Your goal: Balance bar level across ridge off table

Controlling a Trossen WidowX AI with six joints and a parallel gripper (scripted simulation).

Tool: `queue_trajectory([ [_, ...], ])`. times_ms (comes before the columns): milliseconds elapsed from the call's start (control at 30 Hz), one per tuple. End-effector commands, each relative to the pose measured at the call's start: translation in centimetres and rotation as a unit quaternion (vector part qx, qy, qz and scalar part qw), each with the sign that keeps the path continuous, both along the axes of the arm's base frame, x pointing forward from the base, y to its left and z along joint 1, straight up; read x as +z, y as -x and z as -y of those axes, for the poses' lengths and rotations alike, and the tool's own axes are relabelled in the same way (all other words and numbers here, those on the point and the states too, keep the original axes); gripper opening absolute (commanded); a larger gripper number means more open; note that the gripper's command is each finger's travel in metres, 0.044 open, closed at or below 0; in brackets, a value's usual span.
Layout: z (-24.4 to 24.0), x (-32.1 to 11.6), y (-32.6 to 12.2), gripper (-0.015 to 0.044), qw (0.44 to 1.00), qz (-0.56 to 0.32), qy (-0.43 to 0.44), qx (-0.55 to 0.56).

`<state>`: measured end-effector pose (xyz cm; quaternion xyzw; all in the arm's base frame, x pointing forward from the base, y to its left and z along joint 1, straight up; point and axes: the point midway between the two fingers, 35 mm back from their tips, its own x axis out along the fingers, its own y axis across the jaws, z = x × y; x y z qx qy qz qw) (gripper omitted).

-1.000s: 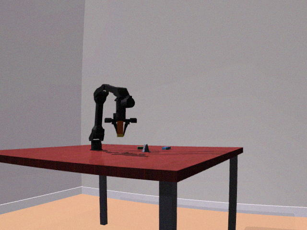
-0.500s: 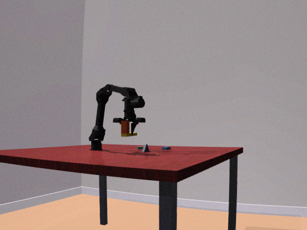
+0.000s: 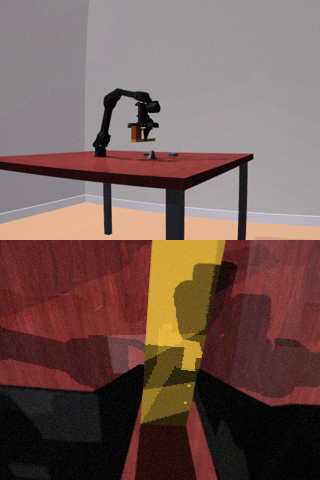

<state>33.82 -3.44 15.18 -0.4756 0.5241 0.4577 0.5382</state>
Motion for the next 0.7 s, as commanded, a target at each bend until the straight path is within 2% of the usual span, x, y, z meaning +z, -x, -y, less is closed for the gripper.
queue_trajectory([
  [0, -1.5, 0.1, -0.7, 0.0000, 0.999, 0.001, -0.003, -0.045],
  [667, -7.9, 0.2, -4.2, 0.0000, 0.970, 0.003, -0.013, -0.242],
])
